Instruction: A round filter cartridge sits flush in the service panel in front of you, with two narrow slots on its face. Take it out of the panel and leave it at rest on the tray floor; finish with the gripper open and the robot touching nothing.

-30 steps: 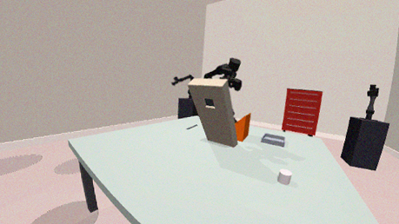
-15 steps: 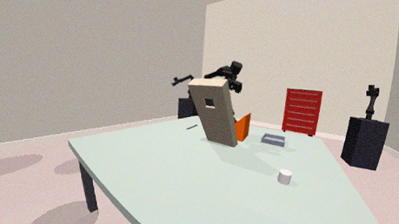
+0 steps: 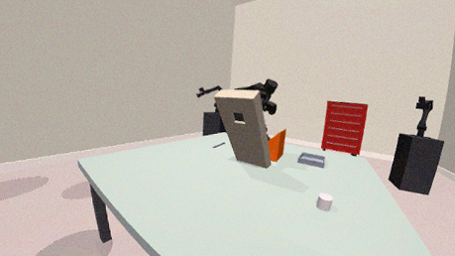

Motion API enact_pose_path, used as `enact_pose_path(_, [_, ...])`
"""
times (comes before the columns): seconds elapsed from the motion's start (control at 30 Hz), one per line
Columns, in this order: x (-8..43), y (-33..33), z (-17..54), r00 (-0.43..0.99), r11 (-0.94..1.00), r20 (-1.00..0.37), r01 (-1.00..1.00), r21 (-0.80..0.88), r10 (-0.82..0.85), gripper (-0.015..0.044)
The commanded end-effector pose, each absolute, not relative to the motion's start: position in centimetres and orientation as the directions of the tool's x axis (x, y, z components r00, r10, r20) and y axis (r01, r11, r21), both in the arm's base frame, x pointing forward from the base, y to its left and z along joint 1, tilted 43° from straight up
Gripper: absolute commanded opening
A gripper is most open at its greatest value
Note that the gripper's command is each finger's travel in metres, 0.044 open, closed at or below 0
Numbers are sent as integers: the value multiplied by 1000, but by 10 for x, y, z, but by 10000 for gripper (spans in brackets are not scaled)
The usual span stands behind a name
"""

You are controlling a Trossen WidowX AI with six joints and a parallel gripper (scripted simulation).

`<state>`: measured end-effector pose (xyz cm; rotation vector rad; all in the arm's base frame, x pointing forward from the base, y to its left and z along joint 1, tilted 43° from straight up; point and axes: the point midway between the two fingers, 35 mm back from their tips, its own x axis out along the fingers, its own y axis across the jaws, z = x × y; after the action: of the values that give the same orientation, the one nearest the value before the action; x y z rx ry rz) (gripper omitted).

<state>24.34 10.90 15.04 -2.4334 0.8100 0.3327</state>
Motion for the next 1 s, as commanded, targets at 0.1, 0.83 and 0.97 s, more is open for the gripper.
enact_pose_path(0.1, [244,110,151,789,-667,-389,-612,-424,-476,101])
enact_pose_path(0.83, [280,150,201,794,-667,-382,-606,-433,-474,128])
enact_pose_path(0.97, [282,169,220,795,-664,-384,-605,-439,-471,233])
